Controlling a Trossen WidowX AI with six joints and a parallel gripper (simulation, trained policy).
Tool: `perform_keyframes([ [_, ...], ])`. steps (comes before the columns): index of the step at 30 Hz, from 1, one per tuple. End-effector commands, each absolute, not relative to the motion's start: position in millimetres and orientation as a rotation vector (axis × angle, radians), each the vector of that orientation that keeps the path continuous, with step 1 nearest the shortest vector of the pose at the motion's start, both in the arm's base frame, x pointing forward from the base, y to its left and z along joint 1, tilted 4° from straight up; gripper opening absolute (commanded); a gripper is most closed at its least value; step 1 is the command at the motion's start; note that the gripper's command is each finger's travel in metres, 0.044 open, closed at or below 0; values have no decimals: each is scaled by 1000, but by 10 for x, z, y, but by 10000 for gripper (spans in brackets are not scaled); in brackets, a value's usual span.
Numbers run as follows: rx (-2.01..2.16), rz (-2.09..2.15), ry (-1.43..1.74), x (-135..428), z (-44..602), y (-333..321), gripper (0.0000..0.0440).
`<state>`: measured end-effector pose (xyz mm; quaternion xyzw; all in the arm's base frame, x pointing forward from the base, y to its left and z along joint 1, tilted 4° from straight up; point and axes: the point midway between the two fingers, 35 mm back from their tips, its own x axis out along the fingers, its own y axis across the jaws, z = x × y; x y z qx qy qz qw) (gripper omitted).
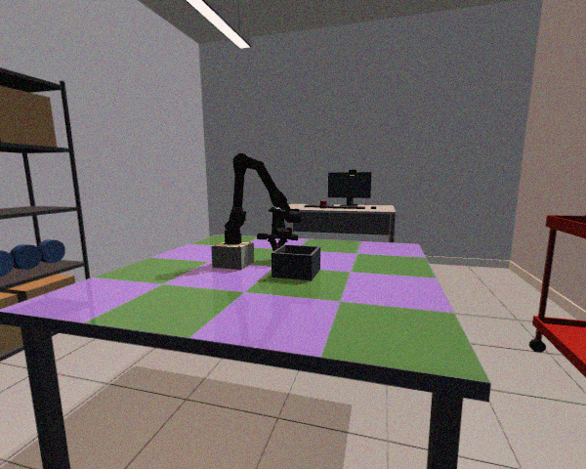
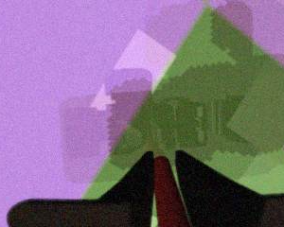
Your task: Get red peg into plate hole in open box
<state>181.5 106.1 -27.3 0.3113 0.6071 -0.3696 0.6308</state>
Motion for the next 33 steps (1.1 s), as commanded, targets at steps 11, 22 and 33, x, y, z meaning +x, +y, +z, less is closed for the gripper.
perform_keyframes([
  [11, 613, -788, 1290, 2066, 86, 890, 0],
  [22, 536, -777, 1226, 2328, 478, 678, 0],
  [33, 523, -804, 1187, 2633, 813, 385, 0],
])
